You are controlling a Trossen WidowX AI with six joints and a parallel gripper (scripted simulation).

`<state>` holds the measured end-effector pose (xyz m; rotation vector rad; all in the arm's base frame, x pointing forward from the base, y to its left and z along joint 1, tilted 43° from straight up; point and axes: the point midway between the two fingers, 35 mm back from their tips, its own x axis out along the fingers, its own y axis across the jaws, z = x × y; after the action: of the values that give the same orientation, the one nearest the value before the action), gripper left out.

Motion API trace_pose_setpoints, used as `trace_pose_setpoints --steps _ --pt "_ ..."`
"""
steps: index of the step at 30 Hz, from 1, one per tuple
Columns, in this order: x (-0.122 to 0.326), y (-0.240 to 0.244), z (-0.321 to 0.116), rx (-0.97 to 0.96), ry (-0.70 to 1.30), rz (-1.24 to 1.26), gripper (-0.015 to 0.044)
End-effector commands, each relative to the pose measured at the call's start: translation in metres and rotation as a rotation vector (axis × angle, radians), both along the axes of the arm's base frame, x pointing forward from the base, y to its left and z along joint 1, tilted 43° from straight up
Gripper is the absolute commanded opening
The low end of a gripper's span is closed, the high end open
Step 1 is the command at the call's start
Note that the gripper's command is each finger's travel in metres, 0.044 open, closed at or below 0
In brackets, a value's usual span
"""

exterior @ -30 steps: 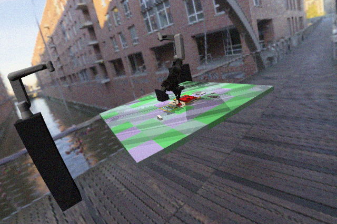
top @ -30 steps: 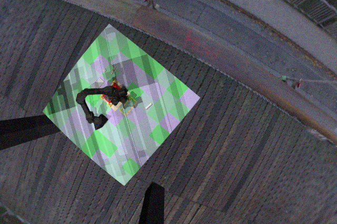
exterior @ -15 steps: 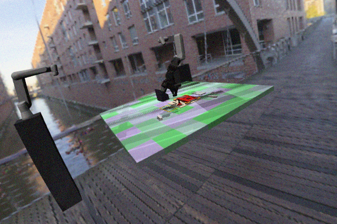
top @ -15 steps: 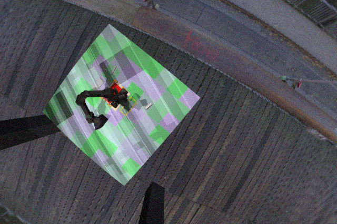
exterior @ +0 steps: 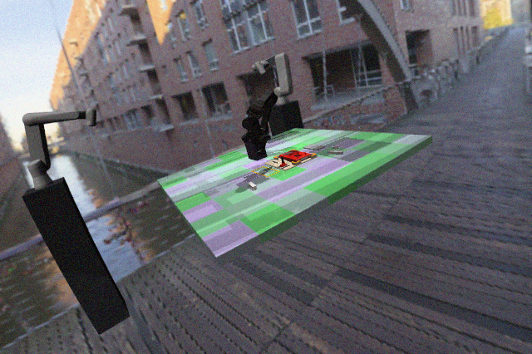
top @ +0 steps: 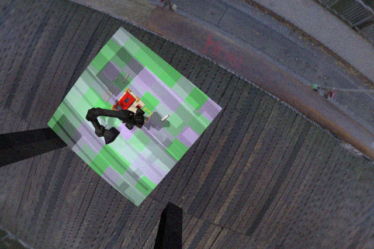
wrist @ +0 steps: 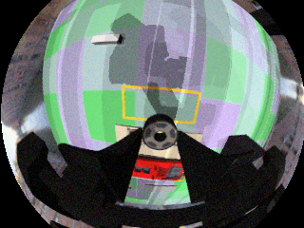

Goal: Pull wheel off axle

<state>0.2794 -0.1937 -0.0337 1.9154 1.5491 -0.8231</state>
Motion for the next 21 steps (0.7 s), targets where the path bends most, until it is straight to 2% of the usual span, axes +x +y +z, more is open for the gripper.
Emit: trace_pose_setpoints --steps 1,15,21 --pt "-0.006 0.002 -0.008 0.01 0.008 0.015 0.0" --pt "-0.002 0.017 -0.025 0.01 0.008 0.015 0.0" --pt "0.004 0.037 -0.049 0.009 0.007 0.015 0.0"
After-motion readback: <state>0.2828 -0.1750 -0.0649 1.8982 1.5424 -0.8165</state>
